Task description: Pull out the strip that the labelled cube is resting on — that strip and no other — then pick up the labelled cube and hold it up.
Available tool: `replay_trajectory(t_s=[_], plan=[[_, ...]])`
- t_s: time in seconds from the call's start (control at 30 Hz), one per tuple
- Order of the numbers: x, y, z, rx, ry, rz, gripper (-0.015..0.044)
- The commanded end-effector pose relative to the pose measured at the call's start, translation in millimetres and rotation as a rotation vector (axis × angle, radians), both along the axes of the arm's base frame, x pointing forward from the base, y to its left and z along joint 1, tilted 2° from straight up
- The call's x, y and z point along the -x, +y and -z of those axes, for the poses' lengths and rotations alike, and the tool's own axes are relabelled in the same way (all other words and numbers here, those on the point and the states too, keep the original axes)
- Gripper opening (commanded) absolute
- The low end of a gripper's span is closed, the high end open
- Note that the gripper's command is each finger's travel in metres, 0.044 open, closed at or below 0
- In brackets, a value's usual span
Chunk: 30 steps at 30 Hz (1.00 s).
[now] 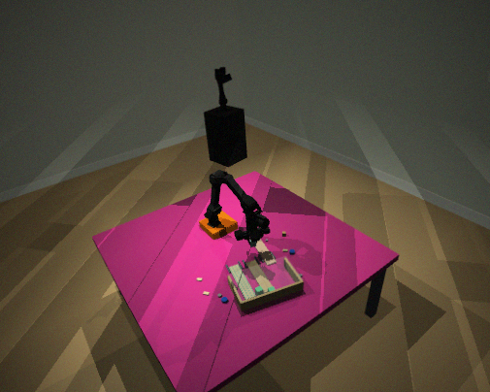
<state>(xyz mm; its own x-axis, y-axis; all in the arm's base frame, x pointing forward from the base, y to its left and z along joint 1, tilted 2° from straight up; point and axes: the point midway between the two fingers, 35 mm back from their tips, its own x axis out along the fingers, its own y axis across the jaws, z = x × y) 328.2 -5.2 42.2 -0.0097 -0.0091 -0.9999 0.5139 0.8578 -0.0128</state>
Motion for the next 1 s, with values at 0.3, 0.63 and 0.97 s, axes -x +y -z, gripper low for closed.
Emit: replay_trajectory(t_s=[0.3,0.63,0.97], plan=[[22.3,0.3,-19.4,0.003,-0.003,-0.002,0.0000],[22.8,0.5,-34.4,0.003,-0.003,-0.002,0.0000],[22.8,0.5,-34.4,0.003,-0.003,-0.002,0.0000]])
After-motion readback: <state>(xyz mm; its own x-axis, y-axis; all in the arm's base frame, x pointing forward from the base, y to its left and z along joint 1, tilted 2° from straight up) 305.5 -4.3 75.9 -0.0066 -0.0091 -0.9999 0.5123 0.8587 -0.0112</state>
